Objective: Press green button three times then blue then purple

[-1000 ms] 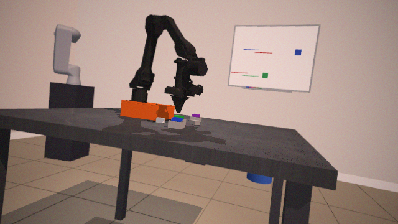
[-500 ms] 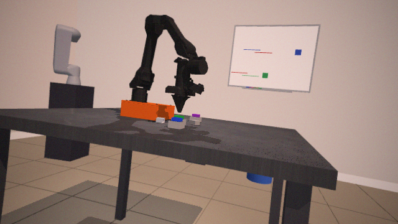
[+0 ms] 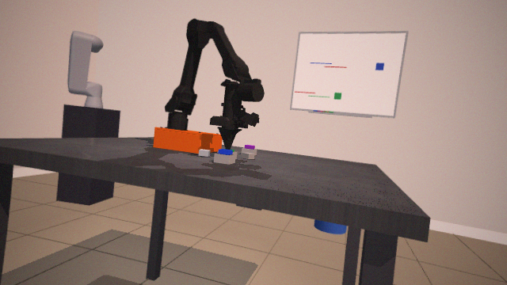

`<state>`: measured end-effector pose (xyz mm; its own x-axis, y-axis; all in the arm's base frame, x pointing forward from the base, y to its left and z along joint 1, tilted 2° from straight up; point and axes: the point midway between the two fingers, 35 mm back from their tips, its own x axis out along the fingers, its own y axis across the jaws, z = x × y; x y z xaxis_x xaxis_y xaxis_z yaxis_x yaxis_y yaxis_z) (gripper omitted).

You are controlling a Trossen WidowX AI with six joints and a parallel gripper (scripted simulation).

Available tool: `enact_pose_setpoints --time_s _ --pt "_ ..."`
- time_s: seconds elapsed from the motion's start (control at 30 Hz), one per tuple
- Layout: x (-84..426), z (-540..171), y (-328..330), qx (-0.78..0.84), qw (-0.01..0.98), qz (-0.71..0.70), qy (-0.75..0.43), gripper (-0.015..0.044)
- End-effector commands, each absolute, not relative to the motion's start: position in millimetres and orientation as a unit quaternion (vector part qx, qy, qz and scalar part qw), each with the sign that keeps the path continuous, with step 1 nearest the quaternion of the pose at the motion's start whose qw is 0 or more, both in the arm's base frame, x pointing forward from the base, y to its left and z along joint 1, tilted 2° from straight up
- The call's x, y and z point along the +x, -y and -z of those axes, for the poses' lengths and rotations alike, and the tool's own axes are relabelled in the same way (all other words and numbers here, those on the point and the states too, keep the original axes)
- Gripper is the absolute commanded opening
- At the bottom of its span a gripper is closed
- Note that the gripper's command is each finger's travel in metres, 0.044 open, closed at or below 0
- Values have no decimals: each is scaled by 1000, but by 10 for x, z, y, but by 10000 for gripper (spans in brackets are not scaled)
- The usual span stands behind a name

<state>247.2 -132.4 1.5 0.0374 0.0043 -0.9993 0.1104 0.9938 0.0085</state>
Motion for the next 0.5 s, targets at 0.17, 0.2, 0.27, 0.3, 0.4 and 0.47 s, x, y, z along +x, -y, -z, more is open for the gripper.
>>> enact_pose_setpoints --time_s 0.17,0.2,0.27,0.3,0.4,0.47 --pt "2471 2 1312 44 719 35 -692 20" --pt "2471 2 1312 44 719 35 -692 20" --pt "2471 2 1312 44 719 35 -692 20" --pt "2471 2 1312 44 719 35 -692 20" --pt "2471 2 1312 44 719 35 -692 20" --pt "2471 -111 1323 42 719 36 -693 20"
